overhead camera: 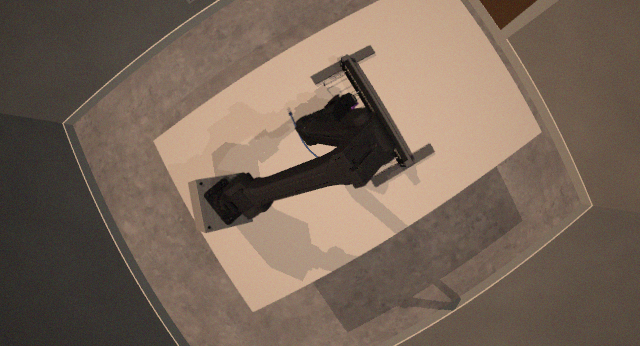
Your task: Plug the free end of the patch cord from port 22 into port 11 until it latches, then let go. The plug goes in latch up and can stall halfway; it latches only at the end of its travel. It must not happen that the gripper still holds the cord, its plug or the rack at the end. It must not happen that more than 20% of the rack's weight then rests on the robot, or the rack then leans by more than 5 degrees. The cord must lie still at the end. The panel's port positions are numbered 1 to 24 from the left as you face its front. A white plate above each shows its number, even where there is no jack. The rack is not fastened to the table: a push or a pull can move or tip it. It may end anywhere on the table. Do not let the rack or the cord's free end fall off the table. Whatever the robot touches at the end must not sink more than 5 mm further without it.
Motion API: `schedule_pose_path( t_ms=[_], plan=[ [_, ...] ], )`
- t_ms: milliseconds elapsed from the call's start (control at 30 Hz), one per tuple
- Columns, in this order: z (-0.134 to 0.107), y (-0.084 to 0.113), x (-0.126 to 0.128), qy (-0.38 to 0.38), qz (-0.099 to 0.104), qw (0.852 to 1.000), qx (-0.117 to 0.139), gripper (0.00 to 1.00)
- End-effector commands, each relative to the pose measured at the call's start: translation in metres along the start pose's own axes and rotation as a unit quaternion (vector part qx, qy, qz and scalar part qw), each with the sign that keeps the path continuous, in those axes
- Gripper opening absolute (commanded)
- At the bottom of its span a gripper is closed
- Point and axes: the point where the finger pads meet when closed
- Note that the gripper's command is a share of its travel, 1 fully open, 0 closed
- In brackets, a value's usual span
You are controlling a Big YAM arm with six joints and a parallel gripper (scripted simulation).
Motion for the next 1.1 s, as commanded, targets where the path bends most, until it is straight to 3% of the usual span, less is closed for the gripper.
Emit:
schedule_pose_path(
  t_ms=[0,800,933,1067],
  plan=[
    [0.006,0.001,0.007,-0.003,0.006,1.0,-0.003,0.0],
    [0.01,0.0,0.004,-0.004,0.002,1.0,-0.01,0.0],
    [0.014,0.009,0.005,-0.005,0.003,1.0,-0.015,0.0],
    [0.016,0.031,0.005,-0.006,0.003,1.0,-0.019,0.0]
  ],
)
Point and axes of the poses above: the point where the finger pads meet when closed, its own y axis back along the fingers, its own x axis across the jaws, z = x × y, and after that the axes turned 3 degrees about -y, right-handed
